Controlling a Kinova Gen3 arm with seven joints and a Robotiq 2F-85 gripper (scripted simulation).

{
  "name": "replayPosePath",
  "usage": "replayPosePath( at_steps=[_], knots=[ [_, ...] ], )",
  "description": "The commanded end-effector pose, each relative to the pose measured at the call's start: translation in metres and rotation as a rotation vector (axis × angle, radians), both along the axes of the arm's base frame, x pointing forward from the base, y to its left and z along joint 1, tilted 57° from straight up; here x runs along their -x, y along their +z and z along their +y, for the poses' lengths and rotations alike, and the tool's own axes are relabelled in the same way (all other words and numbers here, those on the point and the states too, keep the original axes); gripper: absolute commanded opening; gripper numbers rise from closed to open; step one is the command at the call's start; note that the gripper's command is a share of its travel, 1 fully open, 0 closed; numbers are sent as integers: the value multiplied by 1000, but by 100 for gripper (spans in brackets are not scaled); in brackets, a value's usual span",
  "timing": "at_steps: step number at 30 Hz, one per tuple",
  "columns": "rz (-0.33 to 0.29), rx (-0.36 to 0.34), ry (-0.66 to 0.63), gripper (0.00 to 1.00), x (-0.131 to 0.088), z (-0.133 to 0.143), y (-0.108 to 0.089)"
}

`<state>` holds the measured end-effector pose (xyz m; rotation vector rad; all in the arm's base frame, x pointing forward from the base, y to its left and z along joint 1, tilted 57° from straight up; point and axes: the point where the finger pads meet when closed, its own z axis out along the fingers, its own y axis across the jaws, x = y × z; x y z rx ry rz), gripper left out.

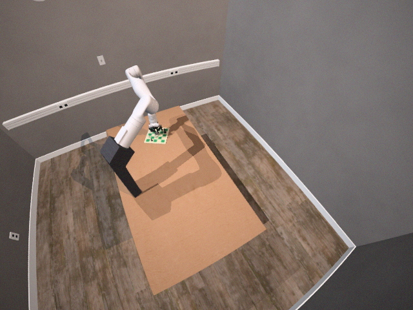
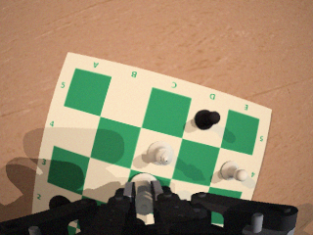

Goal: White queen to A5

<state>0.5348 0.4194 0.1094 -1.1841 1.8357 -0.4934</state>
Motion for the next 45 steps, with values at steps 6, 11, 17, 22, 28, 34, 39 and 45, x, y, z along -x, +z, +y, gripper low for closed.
replayPosePath(
  at_steps=[6, 11, 17, 22, 28, 34, 39, 45],
  knots=[
    [3, -10, 7, 0, 35, 0, 21],
    [3, -10, 8, 0, 66, -5, 40],
    [3, -10, 8, 0, 82, -8, 51],
    [2, -11, 5, 0, 80, -8, 52],
    [2, -12, 4, 0, 80, -8, 52],
    [26, -72, -26, 0, 76, -32, 45],
    [40, -137, -70, 0, 72, -60, 42],
    [44, -252, -142, 0, 69, -105, 44]
  ],
)
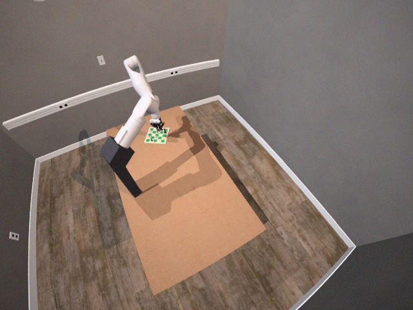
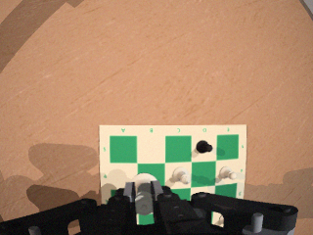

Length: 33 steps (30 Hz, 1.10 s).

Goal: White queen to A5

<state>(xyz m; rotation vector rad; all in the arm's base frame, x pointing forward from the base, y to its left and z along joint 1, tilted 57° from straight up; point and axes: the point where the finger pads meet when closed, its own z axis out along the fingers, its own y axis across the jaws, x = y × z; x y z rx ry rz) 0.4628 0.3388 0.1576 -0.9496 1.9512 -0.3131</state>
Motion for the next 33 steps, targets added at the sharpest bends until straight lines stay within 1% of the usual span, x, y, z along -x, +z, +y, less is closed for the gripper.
replayPosePath(
  at_steps=[1, 3, 20, 25, 27, 33],
  knots=[
    [-3, -33, -34, 0, -3, -28, -4],
    [-4, -33, -49, 0, -4, -34, -4],
    [-7, -36, -43, 0, -6, -30, -4],
    [-7, -36, -43, 0, -15, -29, -10],
    [-7, -36, -43, 0, -15, -29, -10],
    [-7, -36, -43, 0, -36, -25, -23]
  ],
)
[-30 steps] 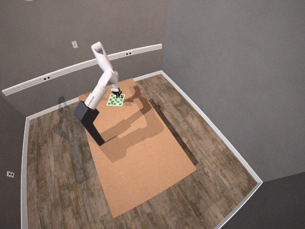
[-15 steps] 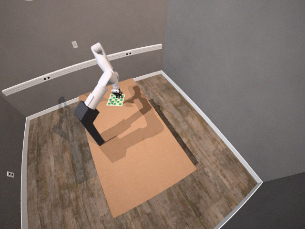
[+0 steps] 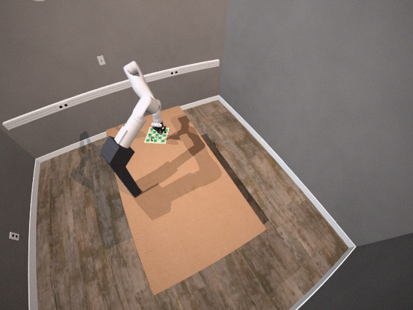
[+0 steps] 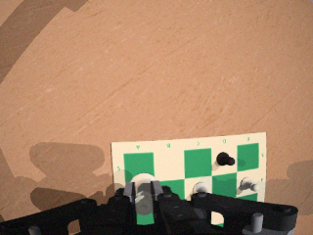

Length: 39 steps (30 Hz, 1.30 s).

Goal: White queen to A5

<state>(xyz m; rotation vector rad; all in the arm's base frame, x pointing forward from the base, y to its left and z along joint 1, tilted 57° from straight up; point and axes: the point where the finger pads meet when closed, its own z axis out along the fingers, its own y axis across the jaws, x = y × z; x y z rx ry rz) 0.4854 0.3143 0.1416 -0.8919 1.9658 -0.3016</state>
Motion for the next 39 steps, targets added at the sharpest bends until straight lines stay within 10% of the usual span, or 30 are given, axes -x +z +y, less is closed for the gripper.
replayPosePath(
  at_steps=[1, 16, 39],
  knots=[
    [-3, -2, -7, 0, -17, 0, -10],
    [-3, -3, -7, 0, -59, 7, -37],
    [-3, -2, -8, 0, -62, 6, -39]
  ],
)
